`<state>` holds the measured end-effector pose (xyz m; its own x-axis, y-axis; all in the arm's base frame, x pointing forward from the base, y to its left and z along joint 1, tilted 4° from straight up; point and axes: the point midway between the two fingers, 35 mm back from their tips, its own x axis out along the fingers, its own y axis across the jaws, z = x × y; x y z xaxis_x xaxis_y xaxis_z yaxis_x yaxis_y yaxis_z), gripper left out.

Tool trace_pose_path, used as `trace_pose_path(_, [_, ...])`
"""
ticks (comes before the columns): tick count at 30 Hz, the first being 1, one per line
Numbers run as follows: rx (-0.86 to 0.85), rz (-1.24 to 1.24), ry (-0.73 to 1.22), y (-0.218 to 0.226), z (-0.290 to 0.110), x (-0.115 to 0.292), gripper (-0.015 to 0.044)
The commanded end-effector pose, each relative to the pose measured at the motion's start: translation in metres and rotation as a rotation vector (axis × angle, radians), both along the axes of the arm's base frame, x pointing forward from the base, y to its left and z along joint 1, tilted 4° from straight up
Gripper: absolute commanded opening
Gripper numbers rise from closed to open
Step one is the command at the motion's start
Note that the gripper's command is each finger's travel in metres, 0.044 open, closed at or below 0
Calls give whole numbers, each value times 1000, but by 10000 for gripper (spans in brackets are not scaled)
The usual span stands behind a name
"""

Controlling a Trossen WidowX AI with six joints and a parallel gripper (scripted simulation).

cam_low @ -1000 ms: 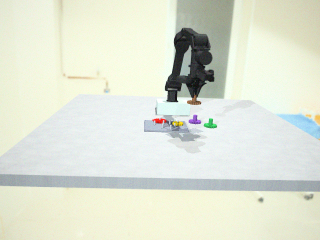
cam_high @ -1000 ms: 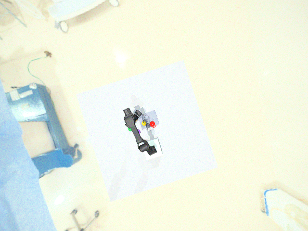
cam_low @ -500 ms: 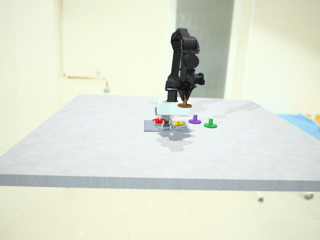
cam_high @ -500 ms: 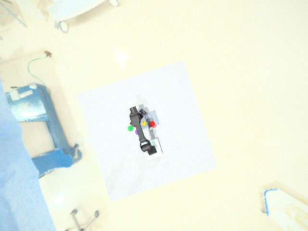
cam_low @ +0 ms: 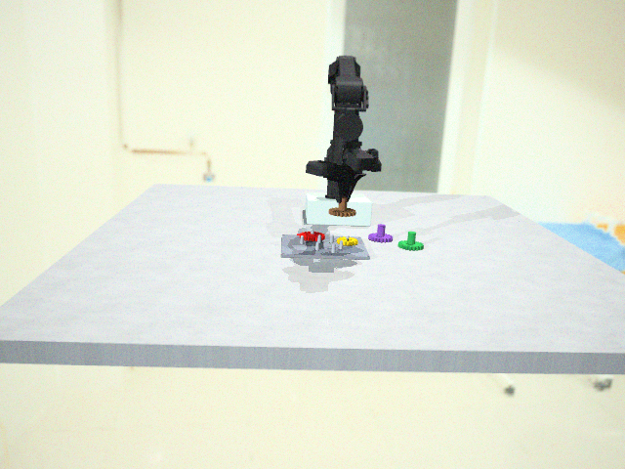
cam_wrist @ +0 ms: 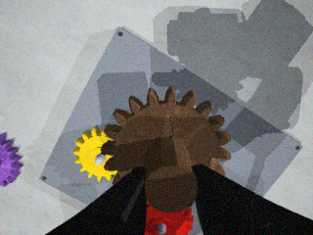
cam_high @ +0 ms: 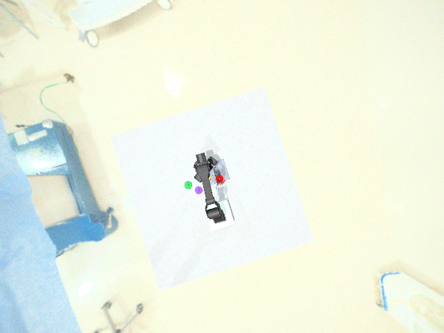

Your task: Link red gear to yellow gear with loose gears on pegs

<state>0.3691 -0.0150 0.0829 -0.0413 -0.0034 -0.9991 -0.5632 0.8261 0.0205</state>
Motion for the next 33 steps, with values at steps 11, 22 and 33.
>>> trace_pose_path(11, [-10,5,-4,-38,-14,-14,0])
trace_pose_path(22, [-13,5,-2,-65,-26,-29,0])
trace_pose_path(33, [-16,5,1,-90,-38,-47,0])
